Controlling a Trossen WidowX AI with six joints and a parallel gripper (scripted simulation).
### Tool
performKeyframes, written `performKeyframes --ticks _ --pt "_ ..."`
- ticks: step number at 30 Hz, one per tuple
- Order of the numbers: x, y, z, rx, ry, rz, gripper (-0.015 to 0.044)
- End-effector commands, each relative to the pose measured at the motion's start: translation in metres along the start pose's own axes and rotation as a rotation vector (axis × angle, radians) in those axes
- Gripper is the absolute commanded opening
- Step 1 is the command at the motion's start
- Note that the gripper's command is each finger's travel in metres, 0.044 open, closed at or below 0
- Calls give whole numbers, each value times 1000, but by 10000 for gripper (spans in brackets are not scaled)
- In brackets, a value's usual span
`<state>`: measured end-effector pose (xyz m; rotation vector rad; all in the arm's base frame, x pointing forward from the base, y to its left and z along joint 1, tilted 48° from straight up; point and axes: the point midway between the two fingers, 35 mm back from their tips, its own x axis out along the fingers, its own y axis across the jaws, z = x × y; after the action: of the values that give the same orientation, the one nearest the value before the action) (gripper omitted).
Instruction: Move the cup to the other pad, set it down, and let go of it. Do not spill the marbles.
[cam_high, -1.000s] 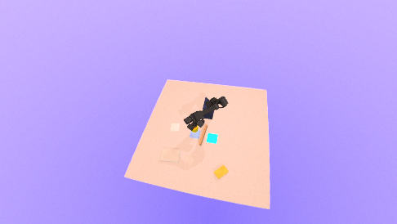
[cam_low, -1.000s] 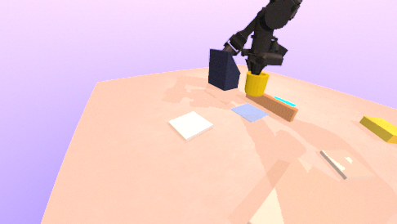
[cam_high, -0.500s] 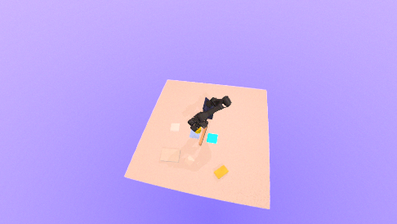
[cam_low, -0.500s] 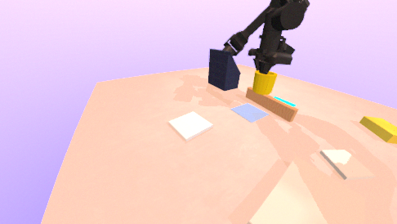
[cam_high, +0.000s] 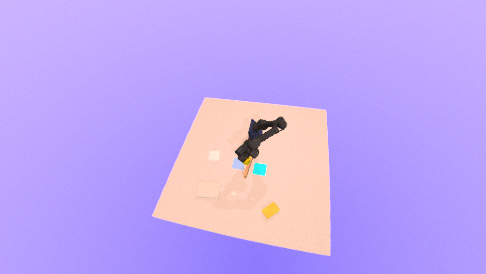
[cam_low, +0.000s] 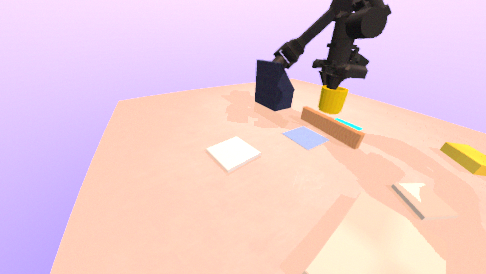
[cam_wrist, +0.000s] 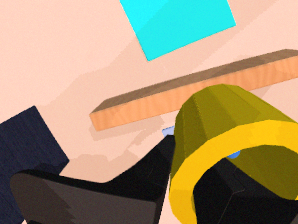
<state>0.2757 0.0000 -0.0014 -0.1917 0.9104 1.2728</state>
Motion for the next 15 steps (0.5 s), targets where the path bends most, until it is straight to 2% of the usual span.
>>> performKeyframes --ticks 1,15 --pt "0 4 8 7 -4 1 0" --pt "-1 17 40 7 -5 2 0"
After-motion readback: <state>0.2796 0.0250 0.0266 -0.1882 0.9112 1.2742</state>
